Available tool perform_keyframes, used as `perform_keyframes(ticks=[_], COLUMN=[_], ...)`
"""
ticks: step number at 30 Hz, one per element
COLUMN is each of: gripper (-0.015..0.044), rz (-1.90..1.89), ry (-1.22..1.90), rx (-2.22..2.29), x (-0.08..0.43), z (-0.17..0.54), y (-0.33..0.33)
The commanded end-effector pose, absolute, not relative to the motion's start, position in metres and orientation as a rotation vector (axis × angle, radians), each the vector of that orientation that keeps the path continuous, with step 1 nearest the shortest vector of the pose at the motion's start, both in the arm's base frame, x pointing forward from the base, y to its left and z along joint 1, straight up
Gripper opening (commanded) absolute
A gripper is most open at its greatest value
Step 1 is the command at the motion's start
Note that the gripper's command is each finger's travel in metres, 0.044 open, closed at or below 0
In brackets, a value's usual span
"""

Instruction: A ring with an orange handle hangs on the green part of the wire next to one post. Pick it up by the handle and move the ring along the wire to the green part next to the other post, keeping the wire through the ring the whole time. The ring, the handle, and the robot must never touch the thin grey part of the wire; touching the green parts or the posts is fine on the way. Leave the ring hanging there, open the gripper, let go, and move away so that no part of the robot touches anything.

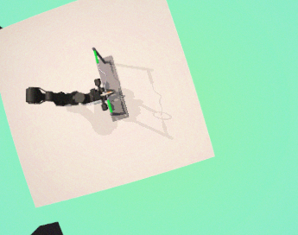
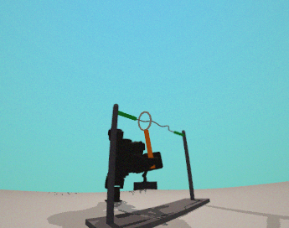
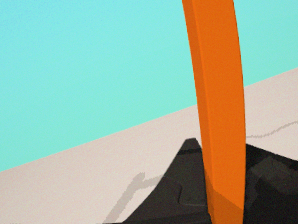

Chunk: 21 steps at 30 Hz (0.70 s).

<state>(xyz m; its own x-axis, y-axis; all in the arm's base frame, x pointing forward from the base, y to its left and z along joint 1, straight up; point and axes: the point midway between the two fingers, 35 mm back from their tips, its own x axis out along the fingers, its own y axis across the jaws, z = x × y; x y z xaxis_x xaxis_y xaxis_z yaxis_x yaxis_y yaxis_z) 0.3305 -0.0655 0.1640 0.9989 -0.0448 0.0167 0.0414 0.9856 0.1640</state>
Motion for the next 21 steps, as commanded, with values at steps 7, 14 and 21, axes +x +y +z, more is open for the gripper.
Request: perform_keyframes(ticks=[7, 14, 21], gripper=[-0.0150, -0.0150, -0.0150], rz=[-0.073, -0.102, -0.143], ry=[-0.018, -0.014, -0.003], rx=[0.257, 0.252, 0.182], x=[0.330, 0.331, 0.330], z=[0.168, 0.171, 0.171], y=[-0.044, -0.038, -0.040])
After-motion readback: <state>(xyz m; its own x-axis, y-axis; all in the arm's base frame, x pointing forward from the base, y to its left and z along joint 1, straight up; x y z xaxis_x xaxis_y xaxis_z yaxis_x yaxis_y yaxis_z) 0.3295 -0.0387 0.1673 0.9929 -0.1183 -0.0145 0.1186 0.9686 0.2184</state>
